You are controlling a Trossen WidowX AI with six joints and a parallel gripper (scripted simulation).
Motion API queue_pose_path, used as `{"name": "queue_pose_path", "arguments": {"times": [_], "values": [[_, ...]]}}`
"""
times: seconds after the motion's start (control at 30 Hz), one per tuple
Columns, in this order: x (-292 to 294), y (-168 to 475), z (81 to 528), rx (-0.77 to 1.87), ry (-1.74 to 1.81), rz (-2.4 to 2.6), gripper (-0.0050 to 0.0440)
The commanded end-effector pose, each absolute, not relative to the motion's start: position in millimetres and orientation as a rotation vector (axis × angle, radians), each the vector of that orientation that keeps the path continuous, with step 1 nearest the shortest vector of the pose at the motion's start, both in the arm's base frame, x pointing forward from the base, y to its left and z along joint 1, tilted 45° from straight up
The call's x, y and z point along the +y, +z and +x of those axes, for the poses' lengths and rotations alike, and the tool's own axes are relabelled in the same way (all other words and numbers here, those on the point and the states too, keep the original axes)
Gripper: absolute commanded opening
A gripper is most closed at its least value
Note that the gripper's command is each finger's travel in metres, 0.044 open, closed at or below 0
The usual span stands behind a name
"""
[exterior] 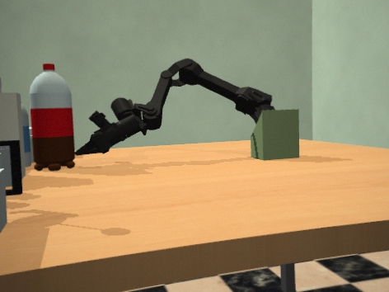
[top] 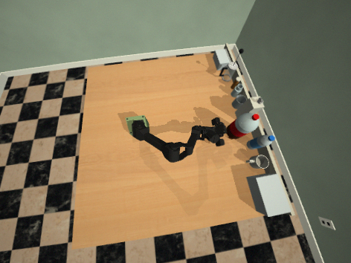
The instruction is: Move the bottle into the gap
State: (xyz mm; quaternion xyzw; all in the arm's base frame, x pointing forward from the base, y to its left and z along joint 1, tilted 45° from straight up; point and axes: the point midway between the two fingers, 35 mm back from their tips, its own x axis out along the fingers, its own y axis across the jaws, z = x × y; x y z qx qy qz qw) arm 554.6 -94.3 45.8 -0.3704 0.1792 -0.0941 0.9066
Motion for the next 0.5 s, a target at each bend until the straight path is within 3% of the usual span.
{"name": "queue_pose_path", "arguments": {"times": [0.0, 0.47], "values": [[-91.8, 53.7, 560.3, 0.350, -0.198, -0.761, -0.0050], [-91.7, 54.0, 563.2, 0.349, -0.198, -0.761, -0.0050]]}}
